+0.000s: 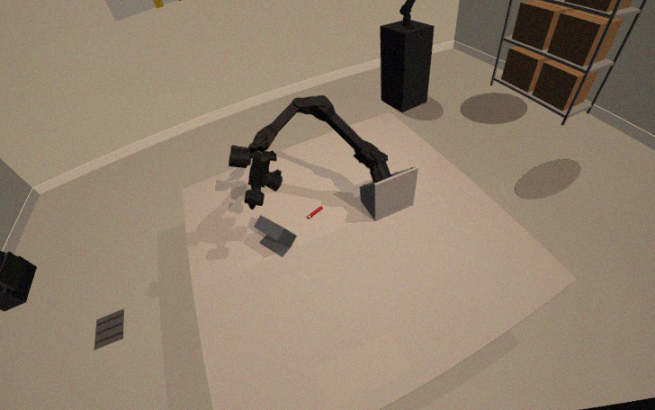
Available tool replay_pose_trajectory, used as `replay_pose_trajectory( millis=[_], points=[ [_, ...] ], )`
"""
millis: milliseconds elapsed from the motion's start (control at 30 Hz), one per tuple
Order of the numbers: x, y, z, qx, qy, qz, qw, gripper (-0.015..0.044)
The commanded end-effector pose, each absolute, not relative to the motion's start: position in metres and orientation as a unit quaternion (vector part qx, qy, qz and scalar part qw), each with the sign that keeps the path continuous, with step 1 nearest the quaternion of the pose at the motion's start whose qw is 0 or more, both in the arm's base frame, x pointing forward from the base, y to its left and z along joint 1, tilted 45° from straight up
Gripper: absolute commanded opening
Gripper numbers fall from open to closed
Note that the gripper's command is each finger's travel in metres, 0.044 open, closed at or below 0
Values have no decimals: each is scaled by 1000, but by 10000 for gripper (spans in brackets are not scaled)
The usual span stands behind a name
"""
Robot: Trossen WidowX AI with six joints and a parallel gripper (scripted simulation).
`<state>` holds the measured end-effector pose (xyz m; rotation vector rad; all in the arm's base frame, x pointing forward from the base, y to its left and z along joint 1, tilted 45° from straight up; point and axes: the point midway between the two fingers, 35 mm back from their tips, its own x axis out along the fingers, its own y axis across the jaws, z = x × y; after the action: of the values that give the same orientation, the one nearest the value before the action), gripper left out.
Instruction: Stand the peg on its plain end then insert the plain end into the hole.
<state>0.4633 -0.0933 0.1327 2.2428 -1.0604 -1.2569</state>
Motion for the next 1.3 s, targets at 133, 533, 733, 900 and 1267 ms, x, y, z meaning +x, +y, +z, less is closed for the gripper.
replay_pose_trajectory(
  millis=[133,533,733,900,1267],
  points=[
    [456,-99,128,797,-404,-429,130,440],
    [429,-117,111,786,-500,-363,-36,440],
    [415,-125,103,767,-543,-321,-116,440],
    [403,-132,97,745,-577,-282,-181,440],
    [374,-144,82,677,-641,-185,-312,440]
  ],
)
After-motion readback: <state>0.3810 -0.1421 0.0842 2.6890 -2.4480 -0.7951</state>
